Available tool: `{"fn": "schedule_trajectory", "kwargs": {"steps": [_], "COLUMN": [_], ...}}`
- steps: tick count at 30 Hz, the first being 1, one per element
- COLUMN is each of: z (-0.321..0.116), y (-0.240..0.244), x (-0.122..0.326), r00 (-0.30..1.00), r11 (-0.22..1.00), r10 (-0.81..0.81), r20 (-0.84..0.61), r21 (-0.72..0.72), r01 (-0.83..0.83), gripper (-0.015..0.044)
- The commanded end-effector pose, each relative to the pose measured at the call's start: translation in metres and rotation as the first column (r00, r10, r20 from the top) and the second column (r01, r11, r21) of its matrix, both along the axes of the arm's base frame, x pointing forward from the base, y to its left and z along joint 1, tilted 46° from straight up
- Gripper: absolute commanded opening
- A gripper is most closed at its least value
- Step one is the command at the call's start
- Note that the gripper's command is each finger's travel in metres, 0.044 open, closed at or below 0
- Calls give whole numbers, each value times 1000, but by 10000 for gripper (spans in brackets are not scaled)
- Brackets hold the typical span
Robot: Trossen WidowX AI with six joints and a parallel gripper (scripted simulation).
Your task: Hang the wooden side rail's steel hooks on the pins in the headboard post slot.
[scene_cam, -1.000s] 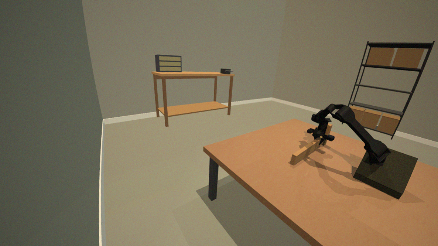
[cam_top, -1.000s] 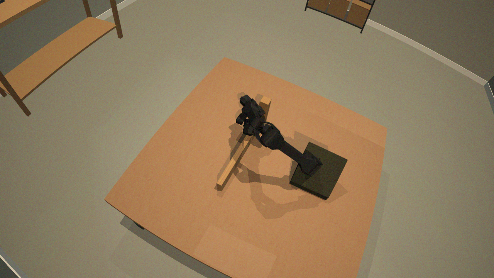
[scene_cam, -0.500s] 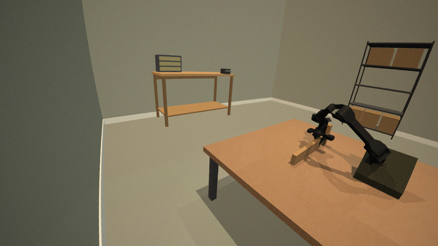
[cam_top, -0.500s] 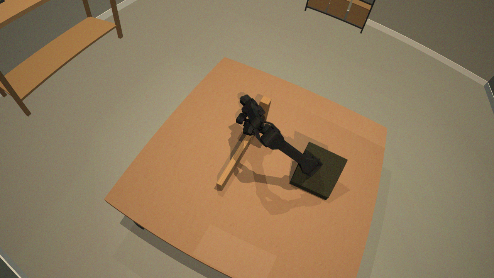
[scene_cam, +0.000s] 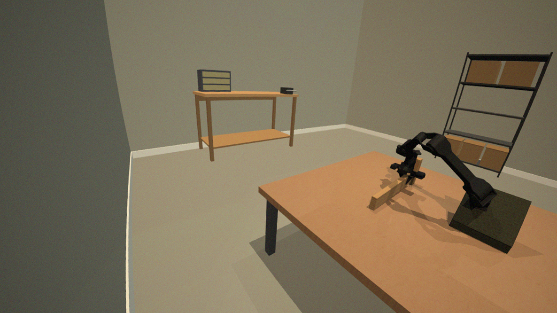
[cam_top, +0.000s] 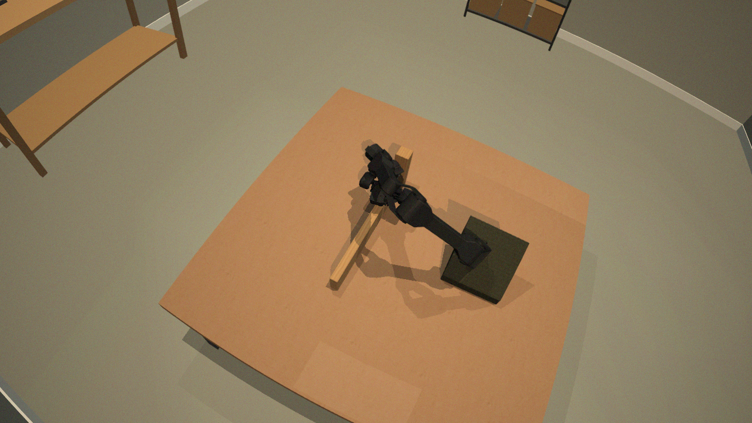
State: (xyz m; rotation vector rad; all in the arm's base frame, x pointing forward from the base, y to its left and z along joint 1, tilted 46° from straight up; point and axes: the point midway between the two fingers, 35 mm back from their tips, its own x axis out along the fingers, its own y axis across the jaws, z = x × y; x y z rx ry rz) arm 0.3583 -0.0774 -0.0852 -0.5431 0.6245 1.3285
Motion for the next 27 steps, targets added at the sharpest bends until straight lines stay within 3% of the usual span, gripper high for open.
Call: {"fn": "schedule_trajectory", "kwargs": {"steps": [1, 27], "z": [3, 1], "y": [-8, -10], "x": [2, 4], "r00": [1000, 1000], "r11": [1000, 1000], "r10": [-12, -12], "r20": [11, 11], "r21": [-9, -9], "r01": [12, 12], "gripper": [0, 0]}}
